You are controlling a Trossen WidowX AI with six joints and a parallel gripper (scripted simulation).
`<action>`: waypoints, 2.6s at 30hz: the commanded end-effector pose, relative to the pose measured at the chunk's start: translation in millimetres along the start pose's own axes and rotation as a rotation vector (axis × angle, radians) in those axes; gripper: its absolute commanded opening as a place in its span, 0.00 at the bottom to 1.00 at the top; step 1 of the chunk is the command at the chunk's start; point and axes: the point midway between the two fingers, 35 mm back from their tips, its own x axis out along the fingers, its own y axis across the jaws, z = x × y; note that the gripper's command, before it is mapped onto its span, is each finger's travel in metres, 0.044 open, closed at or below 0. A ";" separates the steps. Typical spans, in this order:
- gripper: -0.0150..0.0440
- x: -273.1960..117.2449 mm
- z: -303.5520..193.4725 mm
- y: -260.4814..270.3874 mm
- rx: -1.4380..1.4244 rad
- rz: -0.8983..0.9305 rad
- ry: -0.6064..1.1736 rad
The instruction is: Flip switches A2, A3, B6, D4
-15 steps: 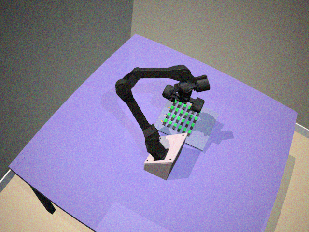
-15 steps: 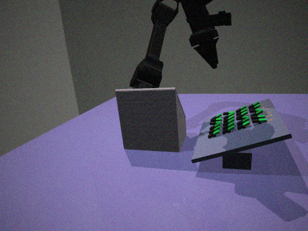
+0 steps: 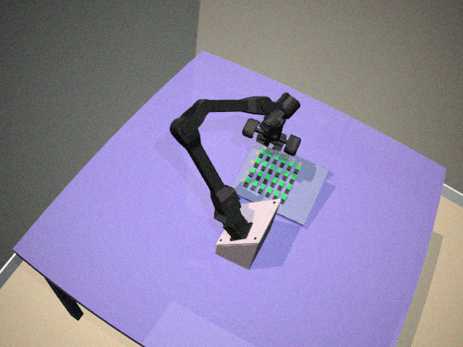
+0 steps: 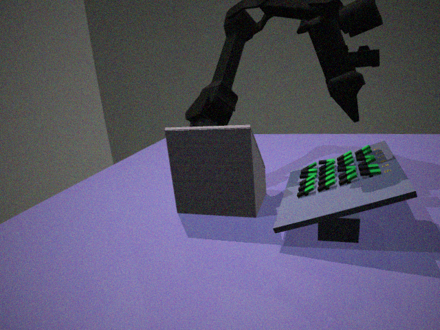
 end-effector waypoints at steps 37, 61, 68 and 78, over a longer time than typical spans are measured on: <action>0.25 65.0 3.9 1.6 0.024 0.011 0.017; 0.25 65.5 4.0 1.6 0.024 0.011 0.017; 0.25 66.5 4.0 1.7 0.024 0.011 0.017; 0.25 67.8 4.0 1.7 0.024 0.011 0.017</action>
